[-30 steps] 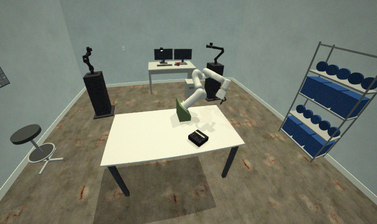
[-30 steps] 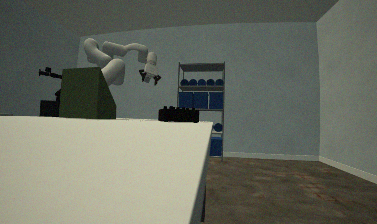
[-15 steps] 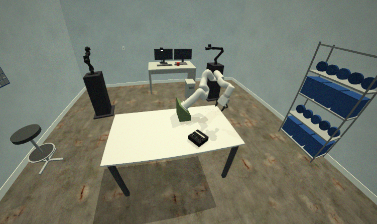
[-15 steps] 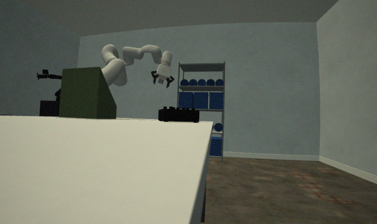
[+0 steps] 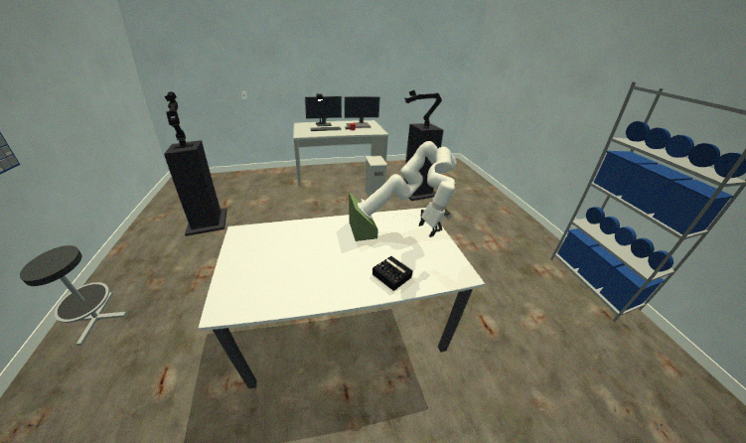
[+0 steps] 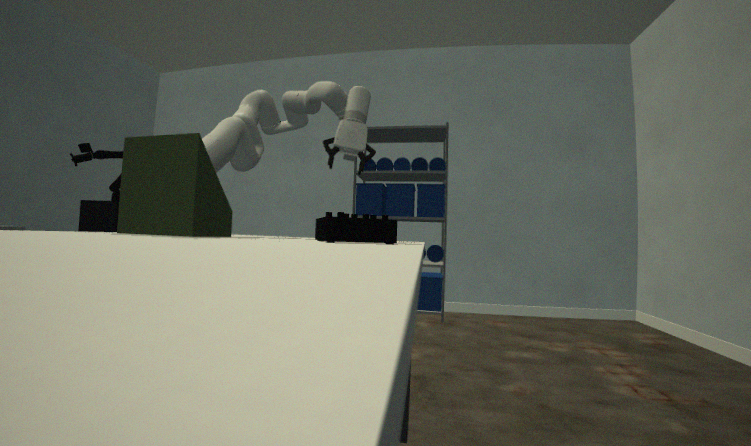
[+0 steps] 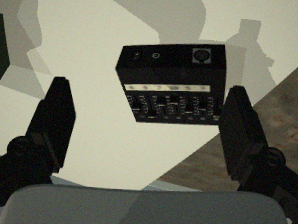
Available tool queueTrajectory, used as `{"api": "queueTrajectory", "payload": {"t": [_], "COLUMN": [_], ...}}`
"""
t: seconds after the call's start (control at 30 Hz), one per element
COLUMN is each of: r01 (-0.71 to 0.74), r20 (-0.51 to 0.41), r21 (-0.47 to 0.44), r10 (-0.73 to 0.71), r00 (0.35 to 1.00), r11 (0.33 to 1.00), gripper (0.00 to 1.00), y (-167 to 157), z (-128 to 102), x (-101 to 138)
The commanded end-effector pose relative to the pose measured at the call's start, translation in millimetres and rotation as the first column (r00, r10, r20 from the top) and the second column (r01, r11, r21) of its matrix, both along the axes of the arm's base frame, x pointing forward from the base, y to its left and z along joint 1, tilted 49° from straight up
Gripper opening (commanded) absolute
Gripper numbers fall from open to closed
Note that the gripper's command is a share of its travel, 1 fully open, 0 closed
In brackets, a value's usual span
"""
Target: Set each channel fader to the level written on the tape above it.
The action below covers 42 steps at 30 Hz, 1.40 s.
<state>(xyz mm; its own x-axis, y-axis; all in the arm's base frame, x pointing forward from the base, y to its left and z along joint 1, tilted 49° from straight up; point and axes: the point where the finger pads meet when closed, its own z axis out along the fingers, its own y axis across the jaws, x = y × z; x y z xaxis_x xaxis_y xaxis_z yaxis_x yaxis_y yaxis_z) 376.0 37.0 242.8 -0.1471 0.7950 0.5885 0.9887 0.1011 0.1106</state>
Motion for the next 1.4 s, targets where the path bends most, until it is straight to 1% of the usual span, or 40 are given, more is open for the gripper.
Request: {"api": "queueTrajectory", "payload": {"t": [0.0,0.03,0.07,0.1,0.13,0.17,0.2,0.23,0.27,0.33,0.43,0.53,0.63,1.13,1.17,1.23,1.3,1.37], "r01": [0.069,0.069,0.101,0.101,0.132,0.132,0.161,0.161,0.188,0.188,0.250,0.282,0.291,0.277,0.250,0.151,0.019,-0.045], "r20": [-0.045,-0.045,-0.060,-0.060,-0.074,-0.074,-0.086,-0.086,-0.097,-0.097,-0.123,-0.136,-0.140,-0.134,-0.123,-0.072,0.016,0.075], "r21": [0.073,0.073,0.097,0.097,0.119,0.119,0.138,0.138,0.154,0.154,0.188,0.204,0.208,0.218,0.236,0.305,0.394,0.438], "r10": [-0.066,-0.066,-0.096,-0.096,-0.124,-0.124,-0.150,-0.150,-0.174,-0.174,-0.230,-0.258,-0.266,-0.252,-0.227,-0.136,-0.028,0.014], "r00": [0.997,0.997,0.994,0.994,0.990,0.990,0.985,0.985,0.980,0.980,0.965,0.956,0.954,0.958,0.966,0.988,0.999,0.997], "r11": [0.995,0.995,0.990,0.990,0.984,0.984,0.977,0.977,0.970,0.970,0.950,0.937,0.934,0.936,0.939,0.940,0.919,0.898], "gripper": [1.00,1.00,1.00,1.00,1.00,1.00,1.00,1.00,1.00,1.00,1.00,1.00,1.00,1.00,1.00,1.00,1.00,1.00], "y": [-32,-32,-45,-45,-57,-57,-69,-69,-79,-79,-103,-114,-117,-116,-114,-107,-97,-88], "z": [-43,-43,-61,-61,-78,-78,-94,-94,-110,-110,-146,-165,-170,-172,-175,-188,-206,-223], "x": [33,33,40,40,46,46,51,51,54,54,57,57,57,58,59,63,66,68]}}
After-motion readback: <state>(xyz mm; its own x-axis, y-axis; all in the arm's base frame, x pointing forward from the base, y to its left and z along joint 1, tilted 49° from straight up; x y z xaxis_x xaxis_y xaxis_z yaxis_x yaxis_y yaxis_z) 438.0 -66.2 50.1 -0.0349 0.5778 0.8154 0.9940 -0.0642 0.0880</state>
